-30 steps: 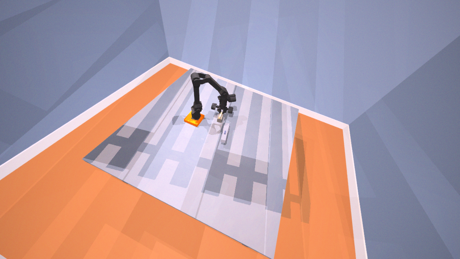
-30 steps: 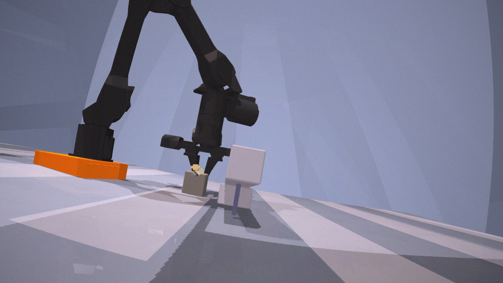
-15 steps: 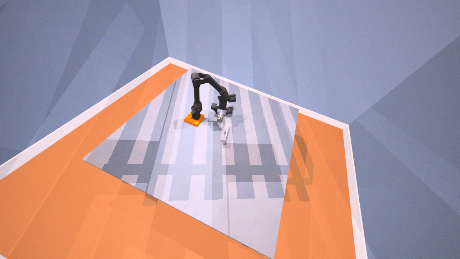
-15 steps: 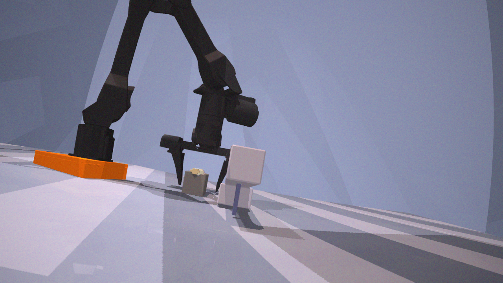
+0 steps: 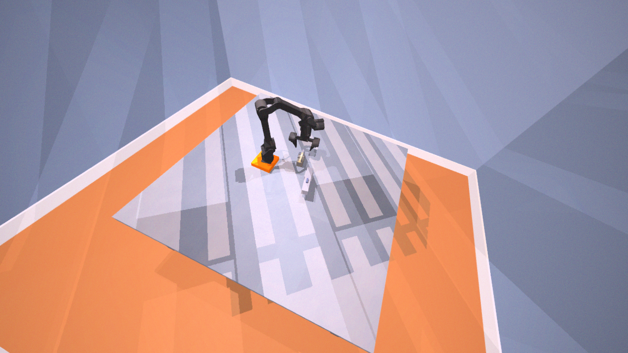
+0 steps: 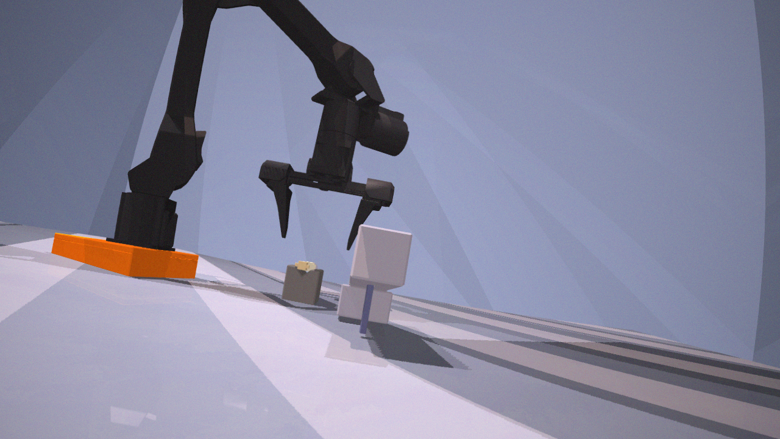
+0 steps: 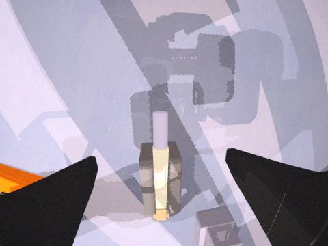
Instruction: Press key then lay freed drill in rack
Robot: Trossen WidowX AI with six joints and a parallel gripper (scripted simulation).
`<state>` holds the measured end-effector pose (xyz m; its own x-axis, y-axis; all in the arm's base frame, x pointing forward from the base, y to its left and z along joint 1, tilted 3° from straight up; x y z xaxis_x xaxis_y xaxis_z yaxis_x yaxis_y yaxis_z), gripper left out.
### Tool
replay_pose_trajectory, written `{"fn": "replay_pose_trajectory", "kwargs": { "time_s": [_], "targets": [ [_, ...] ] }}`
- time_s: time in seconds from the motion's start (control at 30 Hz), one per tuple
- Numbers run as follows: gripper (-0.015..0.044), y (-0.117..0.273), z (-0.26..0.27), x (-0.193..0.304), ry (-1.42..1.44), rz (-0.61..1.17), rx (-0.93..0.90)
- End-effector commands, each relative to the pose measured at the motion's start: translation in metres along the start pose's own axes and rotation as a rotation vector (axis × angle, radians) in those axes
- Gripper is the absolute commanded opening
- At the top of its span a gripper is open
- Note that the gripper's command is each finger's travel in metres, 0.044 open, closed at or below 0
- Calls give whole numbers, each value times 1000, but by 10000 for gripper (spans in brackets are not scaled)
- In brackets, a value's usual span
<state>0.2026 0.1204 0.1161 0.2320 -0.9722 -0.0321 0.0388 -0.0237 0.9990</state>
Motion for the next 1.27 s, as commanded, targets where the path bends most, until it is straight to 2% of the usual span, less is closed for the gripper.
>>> {"fn": "replay_pose_trajectory", "kwargs": {
  "time_s": [0.0, 0.1, 0.3, 0.6, 0.93, 1.23],
  "targets": [
    [440, 12, 0, 1, -1, 4, 1],
    [440, 4, -2, -17, 31, 1, 18],
    [440, 3, 4, -89, 159, -11, 80],
    [440, -4, 58, -193, 343, -68, 145],
    [440, -9, 174, -284, 540, -192, 177],
    [440, -12, 320, -317, 710, -332, 140]
  ]
}}
Point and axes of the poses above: the point midway between the two fingers, 35 mm back from their tips, its own y axis back along the fingers, its own z axis across the jaws, x = y × z, the point moved 4 cm from there along y, back along the fingers, and after that the axes turned 11 degrees about y, right-handed, at the moved point
